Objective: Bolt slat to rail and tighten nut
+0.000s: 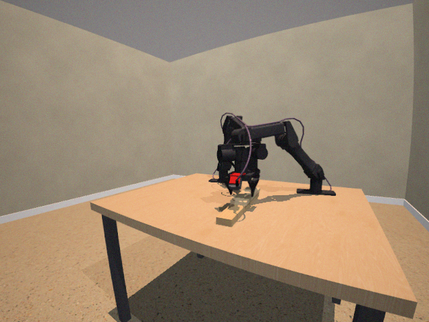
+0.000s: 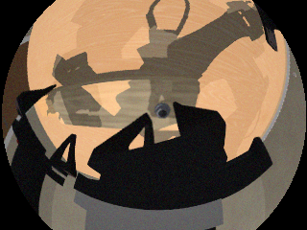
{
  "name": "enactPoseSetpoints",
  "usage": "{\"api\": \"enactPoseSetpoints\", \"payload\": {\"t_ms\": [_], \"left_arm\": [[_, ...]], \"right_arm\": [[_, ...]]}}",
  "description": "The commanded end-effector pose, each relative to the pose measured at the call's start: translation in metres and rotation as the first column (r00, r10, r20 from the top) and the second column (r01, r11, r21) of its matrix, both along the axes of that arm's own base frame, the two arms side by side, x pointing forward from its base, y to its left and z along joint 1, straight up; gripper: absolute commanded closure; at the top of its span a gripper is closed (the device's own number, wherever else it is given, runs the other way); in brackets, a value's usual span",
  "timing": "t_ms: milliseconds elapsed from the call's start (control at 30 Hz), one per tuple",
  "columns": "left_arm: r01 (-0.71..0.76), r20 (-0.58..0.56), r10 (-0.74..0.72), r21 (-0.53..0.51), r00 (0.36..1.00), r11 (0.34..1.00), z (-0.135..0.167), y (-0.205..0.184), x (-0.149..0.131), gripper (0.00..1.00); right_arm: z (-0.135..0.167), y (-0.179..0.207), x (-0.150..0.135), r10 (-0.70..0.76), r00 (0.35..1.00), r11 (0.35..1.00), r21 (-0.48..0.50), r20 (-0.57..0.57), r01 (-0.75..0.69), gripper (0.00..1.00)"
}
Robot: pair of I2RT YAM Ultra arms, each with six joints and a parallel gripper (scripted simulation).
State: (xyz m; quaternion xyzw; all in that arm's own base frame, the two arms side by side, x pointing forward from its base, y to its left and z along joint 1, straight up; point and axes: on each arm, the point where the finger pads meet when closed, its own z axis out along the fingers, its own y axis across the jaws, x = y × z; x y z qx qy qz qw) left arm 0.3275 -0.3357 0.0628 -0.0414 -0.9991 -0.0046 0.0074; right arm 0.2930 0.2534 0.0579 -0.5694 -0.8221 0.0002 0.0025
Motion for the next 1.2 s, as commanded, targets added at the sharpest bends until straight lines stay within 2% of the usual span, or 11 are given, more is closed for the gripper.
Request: {"api": "enactPoseSetpoints", "payload": {"t_ms": [0, 1133, 1167], "left_arm": [[-0.013, 0.025, 0.014, -0.020, 1.000, 1.000, 0.002, -0.003, 0.005, 0.00], [-0.013, 0.025, 0.014, -0.020, 1.000, 1.000, -0.017, -0.002, 0.005, 0.00], [-0.010, 0.020, 0.010, -0.016, 1.000, 1.000, -0.018, -0.002, 0.004, 0.11]], "right_arm": [[0.004, 0.001, 0.001, 0.000, 1.000, 1.000, 0.008, 0.010, 0.000, 0.66], [0.004, 0.001, 0.001, 0.000, 1.000, 1.000, 0.008, 0.010, 0.000, 0.66], [0.004, 0.001, 0.001, 0.000, 1.000, 1.000, 0.008, 0.010, 0.000, 0.66]]}}
